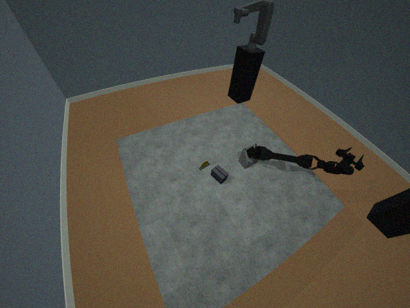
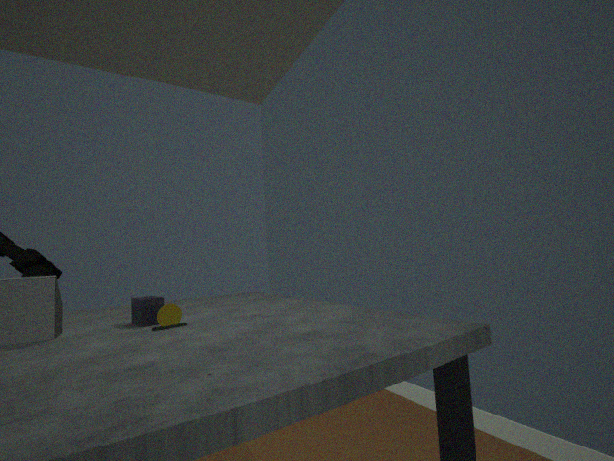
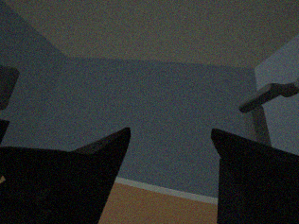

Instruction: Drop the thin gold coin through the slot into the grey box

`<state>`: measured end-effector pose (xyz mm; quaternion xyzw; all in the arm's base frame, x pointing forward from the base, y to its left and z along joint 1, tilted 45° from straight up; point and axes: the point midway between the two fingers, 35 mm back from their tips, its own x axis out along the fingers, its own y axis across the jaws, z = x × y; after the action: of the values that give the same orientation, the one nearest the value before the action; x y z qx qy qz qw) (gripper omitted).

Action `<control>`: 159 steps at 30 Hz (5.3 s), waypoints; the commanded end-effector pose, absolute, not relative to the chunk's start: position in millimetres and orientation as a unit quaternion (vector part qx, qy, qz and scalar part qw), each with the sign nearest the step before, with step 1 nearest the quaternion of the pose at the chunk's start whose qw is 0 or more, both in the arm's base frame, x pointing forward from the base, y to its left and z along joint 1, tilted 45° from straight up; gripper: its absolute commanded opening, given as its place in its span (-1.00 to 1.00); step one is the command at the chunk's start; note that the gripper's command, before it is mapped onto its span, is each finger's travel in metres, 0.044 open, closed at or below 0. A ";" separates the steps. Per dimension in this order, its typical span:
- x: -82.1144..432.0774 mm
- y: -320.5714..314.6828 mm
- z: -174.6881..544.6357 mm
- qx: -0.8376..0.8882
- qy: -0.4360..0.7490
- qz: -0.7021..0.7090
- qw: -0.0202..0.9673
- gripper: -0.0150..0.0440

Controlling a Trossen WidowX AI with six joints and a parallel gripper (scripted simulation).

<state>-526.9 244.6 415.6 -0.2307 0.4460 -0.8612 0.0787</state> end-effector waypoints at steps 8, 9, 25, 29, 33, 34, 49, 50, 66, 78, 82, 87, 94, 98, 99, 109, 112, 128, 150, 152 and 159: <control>-478.9 324.9 421.3 -0.181 0.435 -0.882 -0.002 0.15; -470.3 336.3 422.3 -0.174 0.433 -0.885 -0.014 0.06; -290.8 488.3 434.9 -0.064 0.376 -0.895 -0.232 0.05; -235.3 513.9 436.9 -0.040 0.357 -0.887 -0.290 0.05; -176.0 533.5 438.4 -0.017 0.336 -0.875 -0.349 0.05; -160.7 537.3 438.7 -0.011 0.330 -0.871 -0.363 0.05; 72.4 541.9 436.0 0.057 0.238 -0.778 -0.578 0.05; 87.6 538.7 435.3 0.061 0.232 -0.770 -0.592 0.05; 303.1 449.2 382.1 0.166 0.116 -0.612 -0.765 0.05; 417.5 357.9 307.0 0.188 -0.030 -0.517 -0.835 0.05; 448.7 318.0 265.9 0.198 -0.094 -0.492 -0.843 0.05; 476.4 263.2 216.7 0.199 -0.175 -0.461 -0.847 0.05; 496.4 172.2 147.1 0.179 -0.293 -0.416 -0.842 0.05; 495.1 114.6 108.0 0.152 -0.361 -0.390 -0.833 0.05; 493.1 100.3 98.7 0.143 -0.377 -0.384 -0.830 0.05; 431.6 -39.7 14.1 0.010 -0.529 -0.324 -0.784 0.05; 400.3 -74.5 -5.4 -0.048 -0.564 -0.309 -0.764 0.05; 298.5 -139.8 -40.3 -0.247 -0.613 -0.276 -0.698 0.05; 305.3 -99.8 -84.0 -0.247 -0.613 -0.276 -0.698 0.05; 305.8 -97.7 -86.4 -0.247 -0.613 -0.276 -0.698 0.05; 307.4 -90.2 -94.9 -0.247 -0.613 -0.276 -0.698 0.05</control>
<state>308.4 -94.4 -89.9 0.2410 0.6124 0.2769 0.7001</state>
